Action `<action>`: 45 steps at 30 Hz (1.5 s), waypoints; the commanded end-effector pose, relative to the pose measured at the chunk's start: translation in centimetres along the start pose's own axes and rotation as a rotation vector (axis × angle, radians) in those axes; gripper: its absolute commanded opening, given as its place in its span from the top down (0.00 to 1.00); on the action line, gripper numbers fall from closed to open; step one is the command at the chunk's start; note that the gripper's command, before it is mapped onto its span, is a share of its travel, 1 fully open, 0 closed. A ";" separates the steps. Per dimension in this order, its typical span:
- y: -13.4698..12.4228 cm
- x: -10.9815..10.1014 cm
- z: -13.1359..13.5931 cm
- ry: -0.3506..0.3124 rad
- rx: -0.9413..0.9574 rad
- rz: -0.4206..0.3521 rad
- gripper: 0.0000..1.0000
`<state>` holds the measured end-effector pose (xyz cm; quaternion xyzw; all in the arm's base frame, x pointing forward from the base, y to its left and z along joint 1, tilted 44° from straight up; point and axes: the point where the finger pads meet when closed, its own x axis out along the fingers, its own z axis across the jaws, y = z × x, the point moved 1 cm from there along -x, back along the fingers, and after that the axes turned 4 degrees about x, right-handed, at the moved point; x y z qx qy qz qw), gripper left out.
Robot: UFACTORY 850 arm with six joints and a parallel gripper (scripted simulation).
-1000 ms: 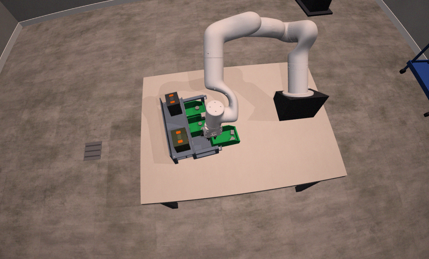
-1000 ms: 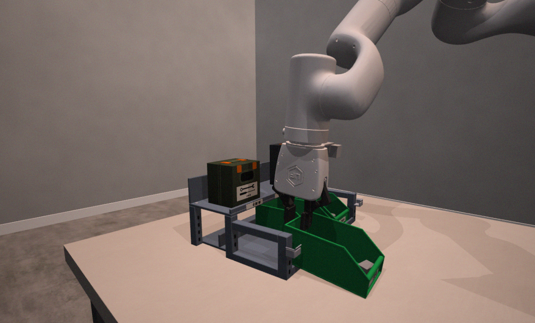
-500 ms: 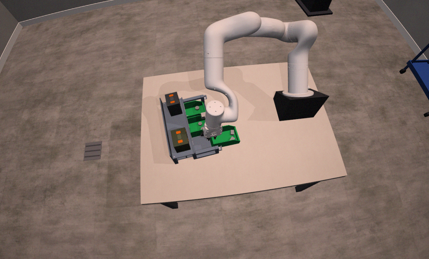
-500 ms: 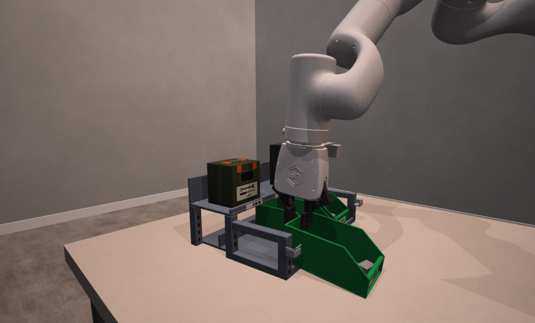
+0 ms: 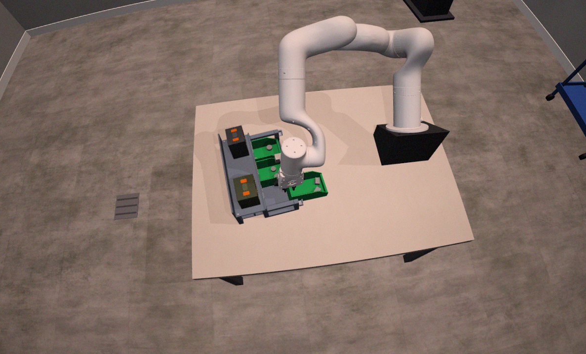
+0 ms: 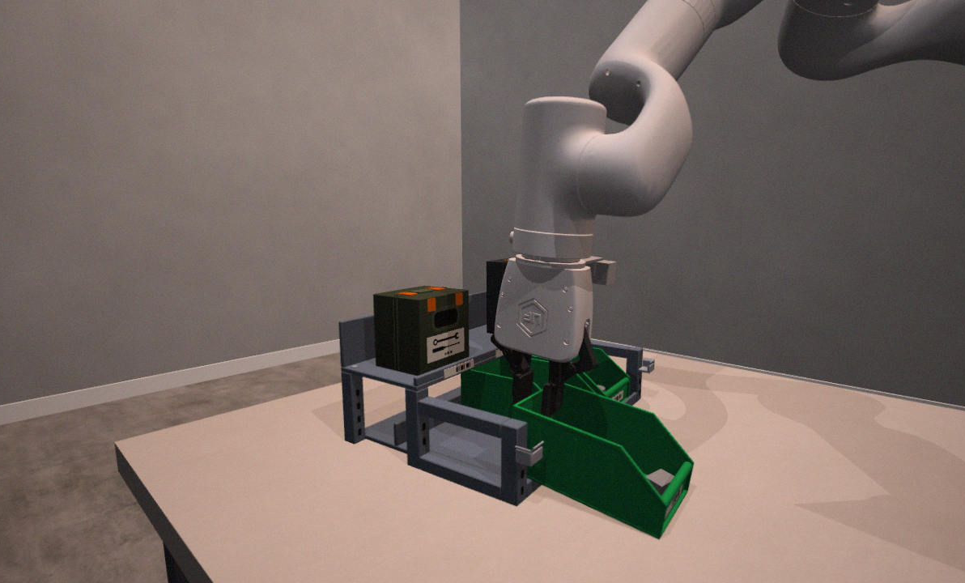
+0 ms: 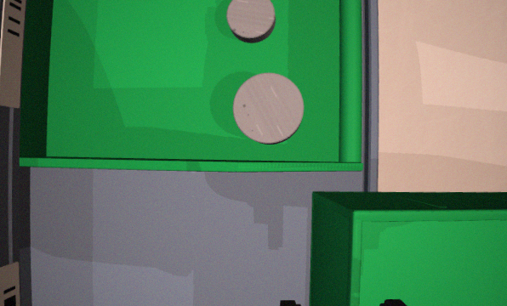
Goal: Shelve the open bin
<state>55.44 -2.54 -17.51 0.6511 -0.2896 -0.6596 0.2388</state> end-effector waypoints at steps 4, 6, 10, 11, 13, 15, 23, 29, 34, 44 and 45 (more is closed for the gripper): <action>0.0 -0.1 -0.1 0.002 0.001 -0.001 0.66; 0.0 -0.1 -0.1 0.002 0.001 -0.001 0.66; 0.0 -1.3 -0.2 0.002 0.001 -0.001 0.66; 0.0 -1.9 -0.3 0.002 0.001 -0.001 0.66; 0.0 -3.1 -0.4 0.002 0.001 -0.001 0.66; 0.0 -3.1 -0.4 0.002 0.001 -0.001 0.66; 0.0 -3.1 -0.4 0.002 0.001 -0.001 0.66; -0.1 -6.6 -0.7 0.002 0.001 -0.001 0.66; -0.1 -7.5 -0.8 0.002 0.001 -0.001 0.66; -0.1 -7.8 -0.8 0.001 0.001 -0.001 0.66; -0.1 -8.0 -0.8 0.002 0.001 -0.001 0.66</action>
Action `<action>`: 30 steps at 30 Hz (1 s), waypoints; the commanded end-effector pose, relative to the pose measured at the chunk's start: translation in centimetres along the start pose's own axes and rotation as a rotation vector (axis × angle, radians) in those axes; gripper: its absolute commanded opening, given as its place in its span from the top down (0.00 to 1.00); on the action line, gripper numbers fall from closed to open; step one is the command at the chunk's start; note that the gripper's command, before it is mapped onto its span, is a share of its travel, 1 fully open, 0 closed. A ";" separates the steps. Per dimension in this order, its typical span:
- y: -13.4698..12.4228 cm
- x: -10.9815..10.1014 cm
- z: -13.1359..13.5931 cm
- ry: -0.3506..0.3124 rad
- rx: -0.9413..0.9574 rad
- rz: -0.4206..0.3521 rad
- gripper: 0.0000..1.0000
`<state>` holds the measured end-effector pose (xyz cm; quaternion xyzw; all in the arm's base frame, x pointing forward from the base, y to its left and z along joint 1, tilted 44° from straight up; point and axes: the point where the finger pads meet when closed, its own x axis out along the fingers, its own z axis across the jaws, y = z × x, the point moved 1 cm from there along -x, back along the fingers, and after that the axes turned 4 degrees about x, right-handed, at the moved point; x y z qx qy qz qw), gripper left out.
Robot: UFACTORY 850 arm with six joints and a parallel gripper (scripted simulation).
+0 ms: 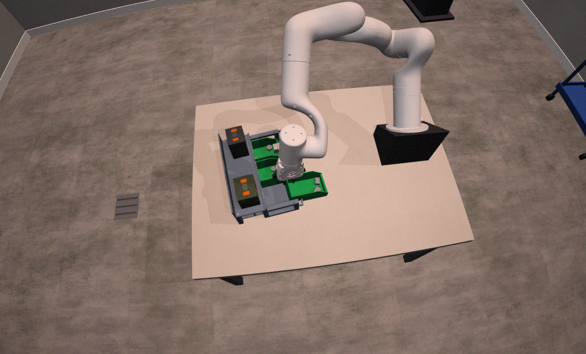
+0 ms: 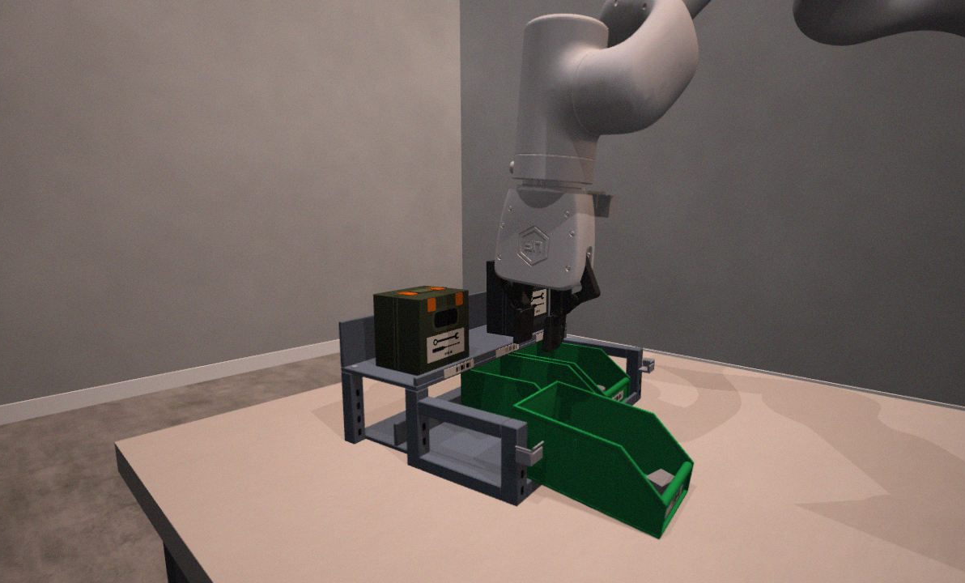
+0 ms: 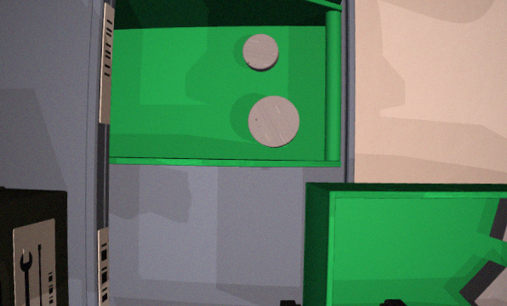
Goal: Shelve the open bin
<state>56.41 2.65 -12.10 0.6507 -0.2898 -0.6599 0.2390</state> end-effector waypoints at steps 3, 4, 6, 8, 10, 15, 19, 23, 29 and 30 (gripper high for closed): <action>0.0 -0.8 -0.2 0.003 0.001 -0.001 0.66; 0.0 -0.8 -0.2 0.003 0.001 -0.001 0.66; 0.0 -0.8 -0.2 0.003 0.001 -0.001 0.66; 0.0 -0.8 -0.2 0.003 0.001 -0.001 0.66; 0.0 -0.8 -0.2 0.003 0.001 -0.001 0.66; 0.0 -0.7 -0.2 0.003 0.001 -0.001 0.66; 0.0 -0.2 -0.1 0.003 0.001 -0.001 0.66; 0.0 -0.2 -0.1 0.003 0.001 -0.001 0.66; 0.0 -0.2 -0.1 0.003 0.001 -0.001 0.66; 0.0 -0.2 -0.1 0.003 0.001 -0.001 0.66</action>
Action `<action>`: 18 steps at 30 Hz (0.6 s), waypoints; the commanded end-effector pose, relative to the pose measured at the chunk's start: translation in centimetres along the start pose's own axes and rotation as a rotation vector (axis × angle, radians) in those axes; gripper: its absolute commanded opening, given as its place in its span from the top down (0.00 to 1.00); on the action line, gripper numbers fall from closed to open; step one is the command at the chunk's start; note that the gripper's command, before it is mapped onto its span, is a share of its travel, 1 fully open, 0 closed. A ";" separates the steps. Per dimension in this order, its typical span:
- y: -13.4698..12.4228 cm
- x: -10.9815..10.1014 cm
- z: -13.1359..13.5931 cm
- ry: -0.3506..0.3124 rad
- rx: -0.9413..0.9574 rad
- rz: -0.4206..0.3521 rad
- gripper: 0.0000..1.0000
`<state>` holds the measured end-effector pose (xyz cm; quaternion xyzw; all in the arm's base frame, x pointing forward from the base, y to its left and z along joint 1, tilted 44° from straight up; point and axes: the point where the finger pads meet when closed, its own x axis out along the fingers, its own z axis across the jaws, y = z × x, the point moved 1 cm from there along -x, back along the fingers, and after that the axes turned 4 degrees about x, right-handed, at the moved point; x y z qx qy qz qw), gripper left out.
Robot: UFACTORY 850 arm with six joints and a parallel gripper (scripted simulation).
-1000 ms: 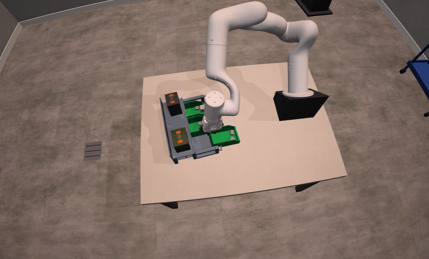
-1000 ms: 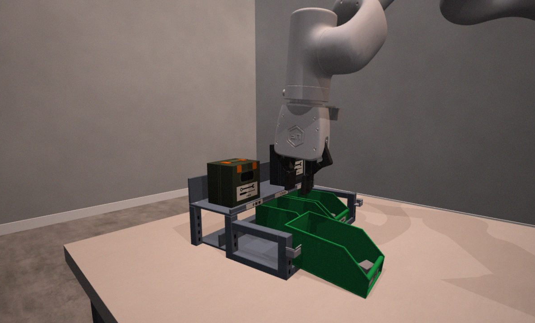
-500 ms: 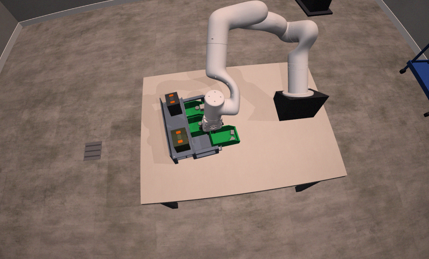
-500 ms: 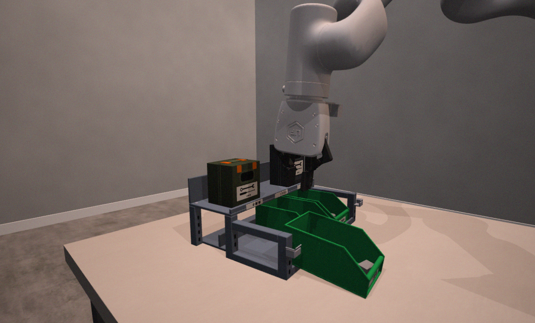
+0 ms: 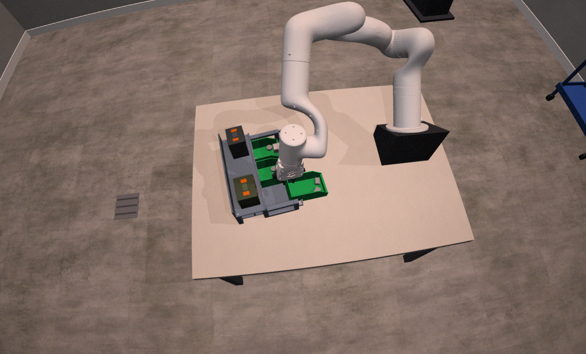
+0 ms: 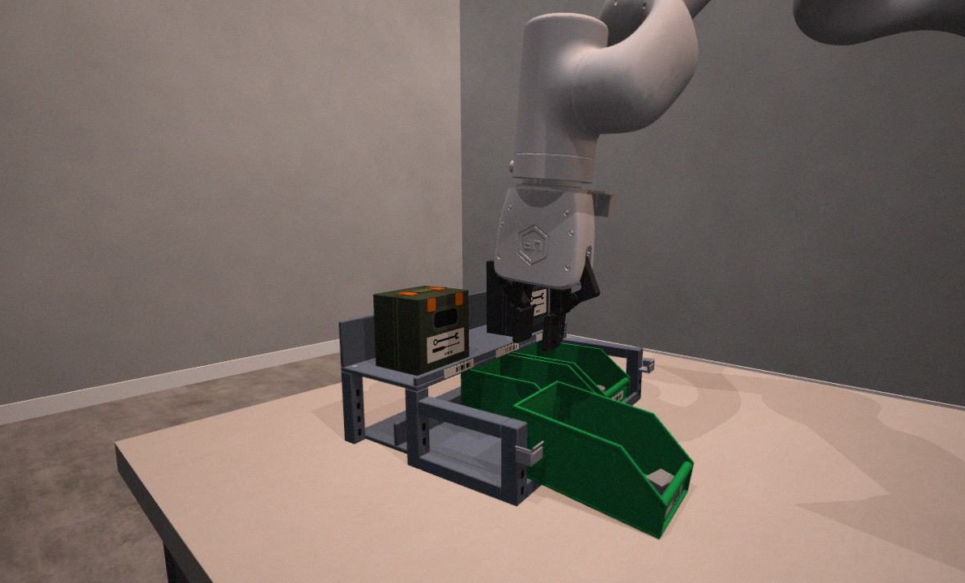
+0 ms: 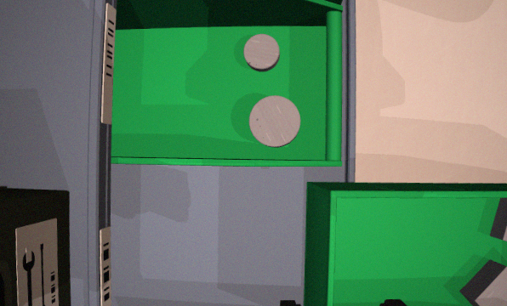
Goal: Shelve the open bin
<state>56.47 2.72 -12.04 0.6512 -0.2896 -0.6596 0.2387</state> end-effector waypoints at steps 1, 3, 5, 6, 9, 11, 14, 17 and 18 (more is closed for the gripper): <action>0.0 -0.1 -0.1 0.002 0.001 -0.001 0.66; 0.0 0.0 -0.1 0.002 0.001 -0.001 0.66; 0.0 0.2 -0.1 0.002 0.001 -0.001 0.66; 0.0 0.2 0.0 0.002 0.001 -0.001 0.66; 0.0 0.2 0.0 0.002 0.001 -0.001 0.66; 0.0 0.2 0.0 0.002 0.001 -0.001 0.66; 0.0 0.2 0.0 0.002 0.001 -0.001 0.66; 0.0 0.2 0.0 0.002 0.001 -0.001 0.66; 0.0 0.2 0.0 0.002 0.001 -0.001 0.66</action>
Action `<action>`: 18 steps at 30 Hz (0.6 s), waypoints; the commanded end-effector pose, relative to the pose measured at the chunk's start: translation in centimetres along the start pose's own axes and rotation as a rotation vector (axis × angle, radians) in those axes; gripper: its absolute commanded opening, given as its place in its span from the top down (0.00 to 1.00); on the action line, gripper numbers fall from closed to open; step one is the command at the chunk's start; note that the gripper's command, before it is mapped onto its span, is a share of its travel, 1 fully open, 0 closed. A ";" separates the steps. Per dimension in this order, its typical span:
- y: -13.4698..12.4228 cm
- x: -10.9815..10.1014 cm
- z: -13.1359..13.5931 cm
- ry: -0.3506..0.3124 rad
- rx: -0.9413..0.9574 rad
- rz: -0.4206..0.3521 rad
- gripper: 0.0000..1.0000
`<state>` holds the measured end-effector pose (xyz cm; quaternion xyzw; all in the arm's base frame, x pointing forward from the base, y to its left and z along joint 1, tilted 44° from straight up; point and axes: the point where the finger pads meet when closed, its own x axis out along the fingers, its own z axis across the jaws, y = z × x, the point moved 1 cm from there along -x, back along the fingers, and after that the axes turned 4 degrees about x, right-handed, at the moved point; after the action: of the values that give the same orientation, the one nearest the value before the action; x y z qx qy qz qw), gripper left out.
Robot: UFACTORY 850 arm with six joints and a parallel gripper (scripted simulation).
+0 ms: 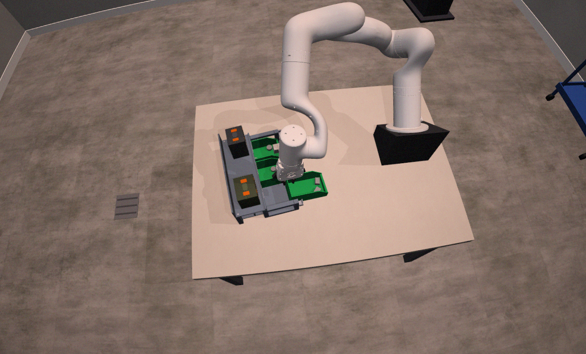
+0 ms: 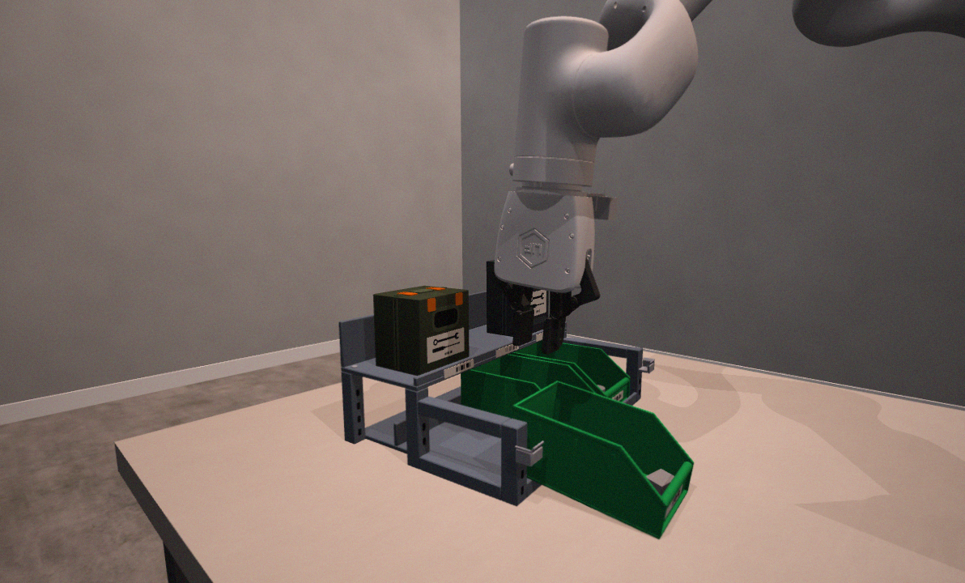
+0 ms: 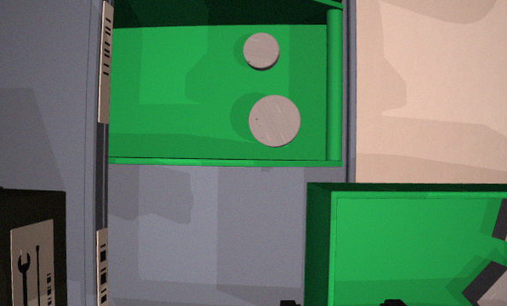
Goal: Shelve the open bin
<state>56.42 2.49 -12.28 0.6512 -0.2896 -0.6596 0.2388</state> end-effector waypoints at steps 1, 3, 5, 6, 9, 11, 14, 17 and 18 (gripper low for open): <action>0.0 -0.1 -0.1 0.002 0.001 -0.001 0.66; 0.0 -0.1 -0.1 0.002 0.001 -0.001 0.66; 0.0 -0.1 -0.1 0.002 0.001 -0.001 0.66; 0.0 -0.1 -0.1 0.002 0.001 -0.001 0.66; 0.0 -0.1 -0.1 0.002 0.001 -0.001 0.66; 0.0 -0.1 -0.1 0.002 0.001 -0.001 0.66; 0.0 -0.1 -0.1 0.002 0.001 -0.001 0.66; 0.0 -0.1 -0.1 0.002 0.001 -0.001 0.66; 0.1 0.0 0.9 -0.017 0.001 0.000 0.66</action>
<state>56.42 2.49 -12.28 0.6511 -0.2896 -0.6596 0.2387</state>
